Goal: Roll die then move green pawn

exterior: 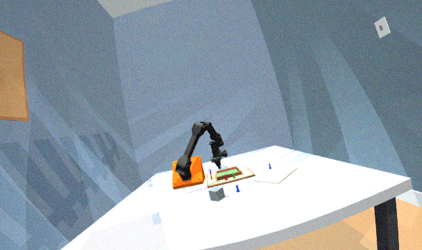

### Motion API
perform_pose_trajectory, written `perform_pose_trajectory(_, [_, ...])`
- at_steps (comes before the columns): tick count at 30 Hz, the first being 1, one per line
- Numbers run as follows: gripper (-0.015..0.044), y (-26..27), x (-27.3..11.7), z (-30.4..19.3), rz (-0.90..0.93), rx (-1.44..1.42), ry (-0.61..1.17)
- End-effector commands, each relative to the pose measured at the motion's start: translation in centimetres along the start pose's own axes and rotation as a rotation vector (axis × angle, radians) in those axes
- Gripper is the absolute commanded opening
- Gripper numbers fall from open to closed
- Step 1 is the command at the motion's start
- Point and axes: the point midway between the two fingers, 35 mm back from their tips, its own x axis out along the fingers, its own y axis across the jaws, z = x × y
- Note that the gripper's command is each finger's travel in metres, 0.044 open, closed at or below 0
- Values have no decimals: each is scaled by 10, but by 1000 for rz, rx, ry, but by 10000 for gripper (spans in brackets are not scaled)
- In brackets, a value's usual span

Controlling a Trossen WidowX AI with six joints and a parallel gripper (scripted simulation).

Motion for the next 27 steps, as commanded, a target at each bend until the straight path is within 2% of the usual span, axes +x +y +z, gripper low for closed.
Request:
perform_pose_trajectory(1, [0, 3, -17, 3, 28, 3, -10])
perform_pose_trajectory(20, [0, -2, -114, -2, -8, -10, 7])
perform_pose_trajectory(27, [0, -9, -117, 4, -7, -79, 8])
